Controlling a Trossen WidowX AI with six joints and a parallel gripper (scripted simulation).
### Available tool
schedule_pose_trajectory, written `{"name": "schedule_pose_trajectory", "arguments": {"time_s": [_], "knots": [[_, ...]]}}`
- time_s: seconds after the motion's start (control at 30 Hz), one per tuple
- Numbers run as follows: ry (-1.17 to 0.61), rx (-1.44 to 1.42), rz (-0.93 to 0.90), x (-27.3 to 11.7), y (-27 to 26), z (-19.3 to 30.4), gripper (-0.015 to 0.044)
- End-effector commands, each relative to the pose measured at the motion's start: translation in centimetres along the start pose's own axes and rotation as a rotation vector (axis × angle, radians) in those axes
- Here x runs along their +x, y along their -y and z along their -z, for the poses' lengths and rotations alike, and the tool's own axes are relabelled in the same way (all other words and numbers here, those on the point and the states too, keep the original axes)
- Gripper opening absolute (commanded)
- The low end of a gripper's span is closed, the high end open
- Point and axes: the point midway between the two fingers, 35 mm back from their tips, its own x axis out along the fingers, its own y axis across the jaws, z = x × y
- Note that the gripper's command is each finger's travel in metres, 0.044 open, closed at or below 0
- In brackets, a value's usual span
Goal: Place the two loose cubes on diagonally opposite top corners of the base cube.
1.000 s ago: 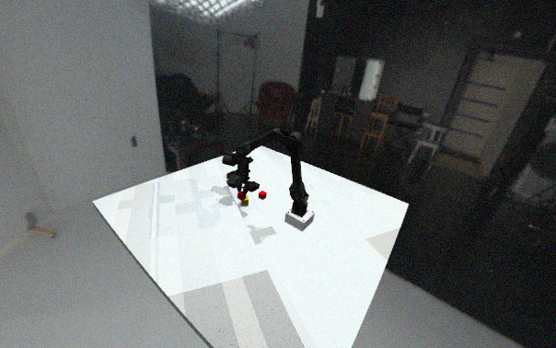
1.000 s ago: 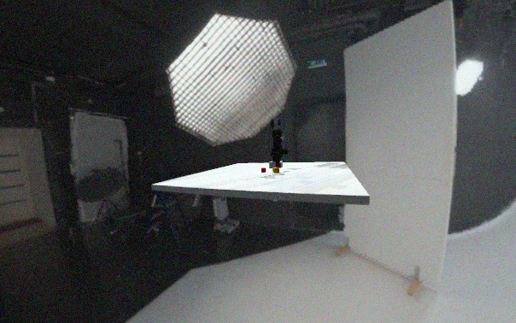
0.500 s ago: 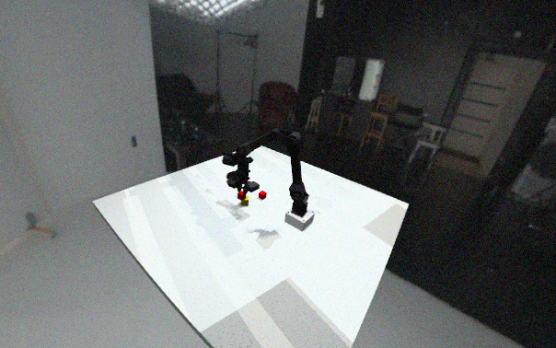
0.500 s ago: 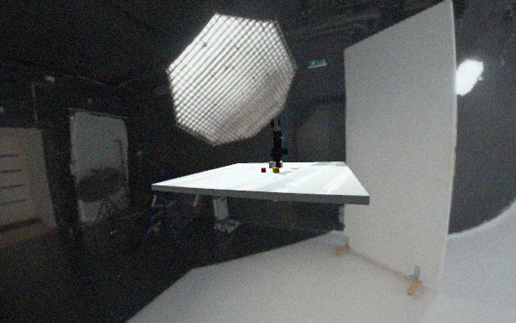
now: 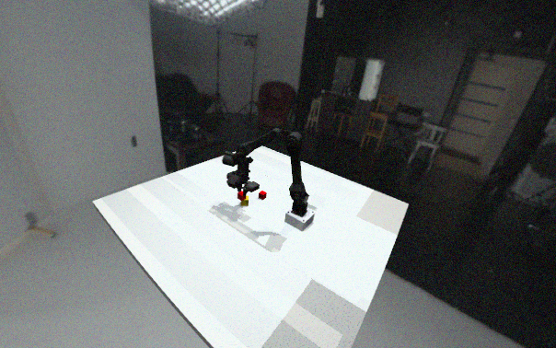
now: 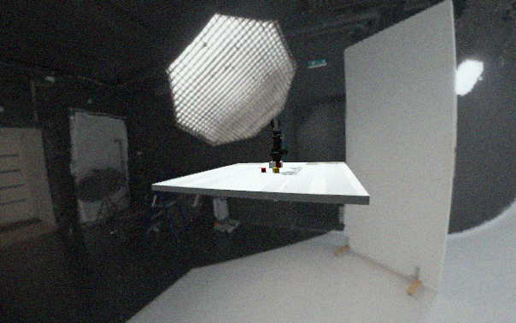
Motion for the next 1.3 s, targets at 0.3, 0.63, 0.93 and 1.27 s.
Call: {"name": "schedule_pose_trajectory", "arguments": {"time_s": [0.3, 0.63, 0.93, 1.27], "knots": [[0.000, -0.004, -0.008, 0.2, -0.1, 0.0, 0.0205], [0.000, 0.000, 0.000, -0.9, 0.0, 0.0, 0.0205], [0.000, 0.000, 0.000, -1.5, 0.0, 0.0, 0.0205], [0.000, 0.000, 0.000, -2.3, 0.0, 0.0, 0.0205]]}}
